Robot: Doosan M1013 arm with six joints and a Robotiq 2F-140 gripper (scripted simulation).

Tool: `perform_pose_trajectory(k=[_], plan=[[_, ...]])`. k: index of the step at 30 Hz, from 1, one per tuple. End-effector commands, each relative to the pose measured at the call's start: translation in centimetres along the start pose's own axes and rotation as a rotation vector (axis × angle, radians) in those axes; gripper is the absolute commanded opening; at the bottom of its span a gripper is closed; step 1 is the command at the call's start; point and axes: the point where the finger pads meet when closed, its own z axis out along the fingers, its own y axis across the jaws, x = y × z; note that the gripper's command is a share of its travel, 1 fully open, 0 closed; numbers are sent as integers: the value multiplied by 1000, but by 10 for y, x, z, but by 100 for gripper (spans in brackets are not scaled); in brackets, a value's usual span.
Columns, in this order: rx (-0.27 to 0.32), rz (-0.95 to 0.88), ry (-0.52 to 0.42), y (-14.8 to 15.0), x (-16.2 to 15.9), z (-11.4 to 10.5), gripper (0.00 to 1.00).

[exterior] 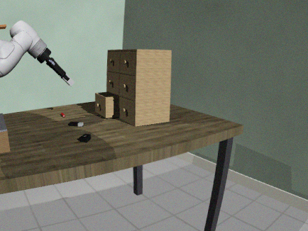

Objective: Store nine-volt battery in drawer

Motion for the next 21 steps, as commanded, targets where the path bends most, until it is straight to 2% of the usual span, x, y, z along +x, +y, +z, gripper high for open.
perform_pose_trajectory(k=[1,21], plan=[[-21,-3,-57,-1,0,-2,20],[-22,-1,-210,-1,0,-20,20]])
